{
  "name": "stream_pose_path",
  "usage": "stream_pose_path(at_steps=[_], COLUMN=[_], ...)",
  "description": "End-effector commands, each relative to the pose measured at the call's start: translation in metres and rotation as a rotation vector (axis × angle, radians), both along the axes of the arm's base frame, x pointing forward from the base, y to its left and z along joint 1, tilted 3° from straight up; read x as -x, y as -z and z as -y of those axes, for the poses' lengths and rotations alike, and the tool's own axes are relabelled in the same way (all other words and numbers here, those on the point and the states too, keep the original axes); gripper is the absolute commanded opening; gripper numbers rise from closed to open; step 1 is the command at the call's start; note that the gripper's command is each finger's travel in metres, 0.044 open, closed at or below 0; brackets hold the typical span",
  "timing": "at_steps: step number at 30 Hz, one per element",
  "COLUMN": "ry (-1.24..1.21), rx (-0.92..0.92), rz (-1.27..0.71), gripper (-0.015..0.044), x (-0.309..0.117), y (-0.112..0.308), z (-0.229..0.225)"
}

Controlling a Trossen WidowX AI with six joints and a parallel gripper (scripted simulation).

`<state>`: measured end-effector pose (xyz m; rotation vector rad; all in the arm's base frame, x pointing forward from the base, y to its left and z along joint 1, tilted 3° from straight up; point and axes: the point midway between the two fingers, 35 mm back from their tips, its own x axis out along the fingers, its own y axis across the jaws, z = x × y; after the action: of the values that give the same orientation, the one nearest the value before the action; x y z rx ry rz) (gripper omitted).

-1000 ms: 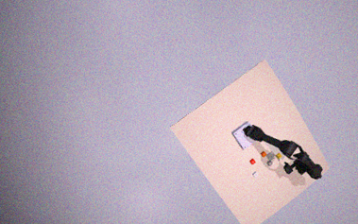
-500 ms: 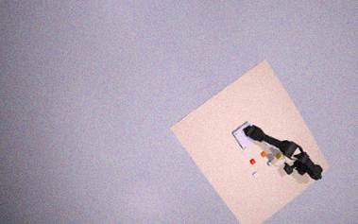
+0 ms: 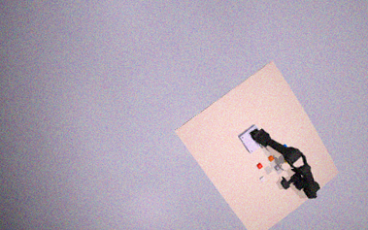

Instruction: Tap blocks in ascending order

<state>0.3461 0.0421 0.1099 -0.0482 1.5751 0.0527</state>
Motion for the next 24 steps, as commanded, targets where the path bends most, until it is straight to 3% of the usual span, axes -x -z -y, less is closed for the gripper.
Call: stream_pose_path(at_steps=[1, 16, 24], ry=[-0.012, -0.012, -0.012], rx=[0.0, 0.0, 0.011], rz=[-0.008, -0.008, -0.007], gripper=[0.04, 0.04, 0.04], x=[0.002, 0.002, -0.008], y=[0.003, 0.003, 0.002], z=[0.003, 0.006, 0.124])
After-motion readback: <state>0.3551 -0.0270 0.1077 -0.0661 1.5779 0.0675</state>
